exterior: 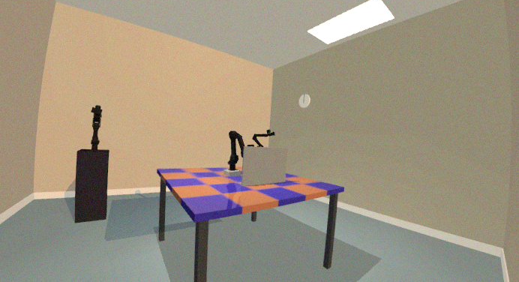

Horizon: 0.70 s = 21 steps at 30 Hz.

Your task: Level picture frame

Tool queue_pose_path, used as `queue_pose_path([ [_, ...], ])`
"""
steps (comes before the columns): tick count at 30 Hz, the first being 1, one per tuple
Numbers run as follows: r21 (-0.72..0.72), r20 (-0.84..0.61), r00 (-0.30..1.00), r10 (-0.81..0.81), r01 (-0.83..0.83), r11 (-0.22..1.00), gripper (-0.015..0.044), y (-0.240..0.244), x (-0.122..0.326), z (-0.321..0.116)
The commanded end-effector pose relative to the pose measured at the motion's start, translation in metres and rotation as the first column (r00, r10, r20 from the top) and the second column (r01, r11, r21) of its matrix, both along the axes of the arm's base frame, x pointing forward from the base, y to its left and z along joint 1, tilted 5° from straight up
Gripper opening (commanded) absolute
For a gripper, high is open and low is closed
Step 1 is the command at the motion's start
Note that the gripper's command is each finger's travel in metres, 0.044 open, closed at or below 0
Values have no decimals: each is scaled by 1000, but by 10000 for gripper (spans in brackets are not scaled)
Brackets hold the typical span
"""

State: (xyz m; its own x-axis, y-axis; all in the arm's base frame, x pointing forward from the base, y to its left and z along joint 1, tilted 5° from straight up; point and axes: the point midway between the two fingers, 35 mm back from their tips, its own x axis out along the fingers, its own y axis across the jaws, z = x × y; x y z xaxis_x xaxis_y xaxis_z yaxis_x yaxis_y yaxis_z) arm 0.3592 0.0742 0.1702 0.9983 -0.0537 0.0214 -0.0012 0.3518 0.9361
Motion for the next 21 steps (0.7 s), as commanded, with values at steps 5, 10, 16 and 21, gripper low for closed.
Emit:
queue_pose_path([
  [5, 8, 2, 1000, 4, -4, 1000, 260, 0, 3, 0],
  [10, 8, 2, 1000, 4, -4, 1000, 260, 0, 4, 0],
  [16, 7, 2, 1000, 4, -4, 1000, 260, 0, 10, 0],
  [21, 7, 3, 1000, 4, -4, 1000, 260, -1, 18, 1],
])
